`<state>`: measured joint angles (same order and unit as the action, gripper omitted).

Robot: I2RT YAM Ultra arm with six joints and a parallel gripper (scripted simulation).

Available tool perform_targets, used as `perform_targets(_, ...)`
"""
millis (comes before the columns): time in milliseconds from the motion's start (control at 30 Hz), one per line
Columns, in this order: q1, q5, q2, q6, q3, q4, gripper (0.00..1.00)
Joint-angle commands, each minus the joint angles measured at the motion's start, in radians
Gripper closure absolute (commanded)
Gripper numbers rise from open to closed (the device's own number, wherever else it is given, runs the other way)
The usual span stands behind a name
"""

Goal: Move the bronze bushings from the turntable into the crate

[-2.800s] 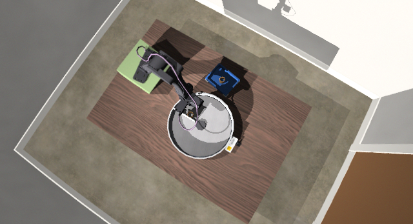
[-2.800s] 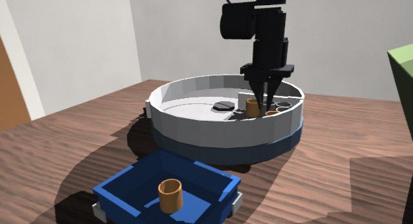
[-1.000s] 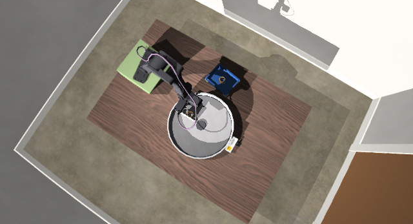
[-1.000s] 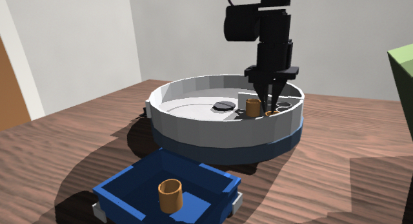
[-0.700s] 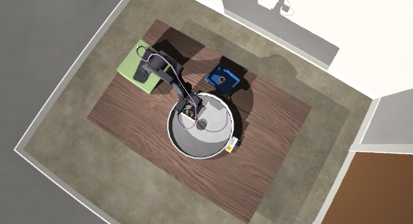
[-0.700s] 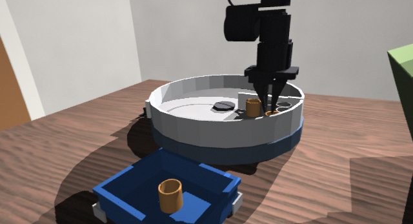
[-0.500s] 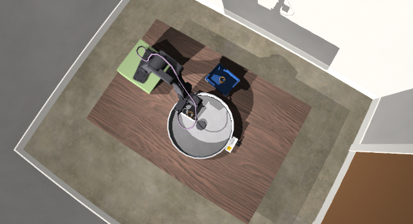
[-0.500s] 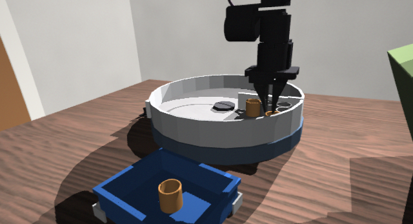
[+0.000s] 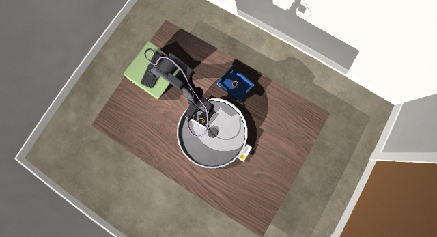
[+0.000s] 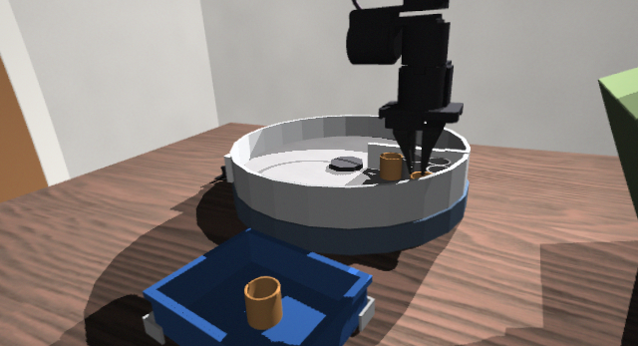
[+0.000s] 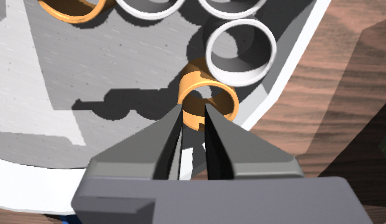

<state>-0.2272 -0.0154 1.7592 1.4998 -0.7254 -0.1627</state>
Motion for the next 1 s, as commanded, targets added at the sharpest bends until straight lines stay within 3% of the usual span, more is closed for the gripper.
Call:
perform_targets(0,0.001,0.012,-0.022,0.006,-0.034,-0.013,0.85)
perform_targets(700,0.001,0.012,-0.021,0.006,-0.034,-0.012,0.85)
perform_targets(967,0.001,0.012,0.044,0.005,-0.045,0.033,0.85)
